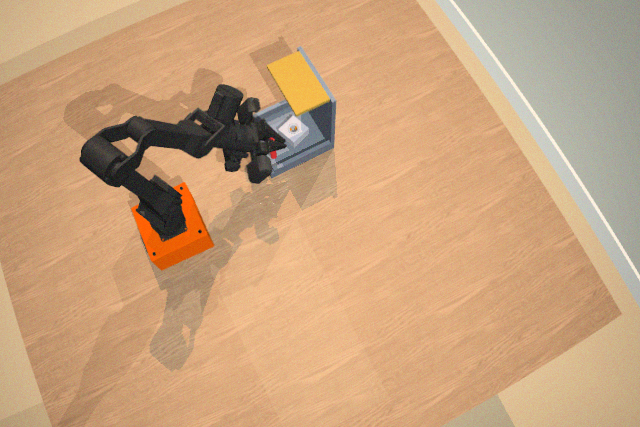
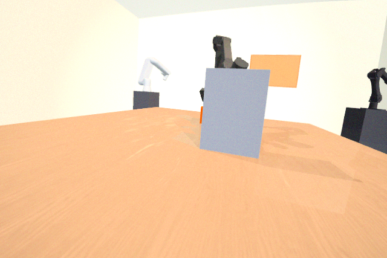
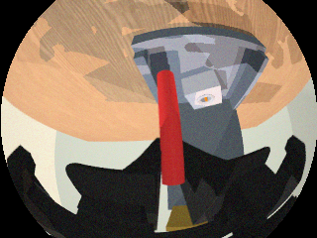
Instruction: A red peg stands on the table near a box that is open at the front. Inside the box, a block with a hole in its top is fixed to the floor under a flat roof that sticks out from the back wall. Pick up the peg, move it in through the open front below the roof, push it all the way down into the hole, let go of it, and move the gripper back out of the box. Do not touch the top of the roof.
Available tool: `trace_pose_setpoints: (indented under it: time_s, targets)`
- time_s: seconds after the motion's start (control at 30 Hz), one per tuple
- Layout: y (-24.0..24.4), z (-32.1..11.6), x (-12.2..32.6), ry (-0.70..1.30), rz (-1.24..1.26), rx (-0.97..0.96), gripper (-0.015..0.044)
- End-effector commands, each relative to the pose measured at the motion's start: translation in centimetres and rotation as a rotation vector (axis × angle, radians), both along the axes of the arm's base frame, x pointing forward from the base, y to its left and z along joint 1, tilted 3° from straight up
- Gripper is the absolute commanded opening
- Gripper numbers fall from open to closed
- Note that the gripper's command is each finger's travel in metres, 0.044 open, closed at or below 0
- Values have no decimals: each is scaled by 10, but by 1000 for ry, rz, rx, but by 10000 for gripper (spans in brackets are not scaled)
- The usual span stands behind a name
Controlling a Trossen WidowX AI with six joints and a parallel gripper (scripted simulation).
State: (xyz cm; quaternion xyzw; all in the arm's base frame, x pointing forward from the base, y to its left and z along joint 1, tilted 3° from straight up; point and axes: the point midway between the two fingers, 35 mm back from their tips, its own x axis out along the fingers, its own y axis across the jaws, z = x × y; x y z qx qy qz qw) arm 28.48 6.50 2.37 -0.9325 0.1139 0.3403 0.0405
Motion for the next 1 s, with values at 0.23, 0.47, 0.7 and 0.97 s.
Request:
trace_pose_setpoints:
  time_s: [0.23, 0.47, 0.7, 0.97]
  targets:
    - [30, 0, 6, -5, 60, 6, 0]
    - [48, -2, 8, -5, 99, 8, 0]
    - [51, -2, 21, -6, 103, 9, 0]
    - [52, -2, 39, -7, 103, 9, 0]
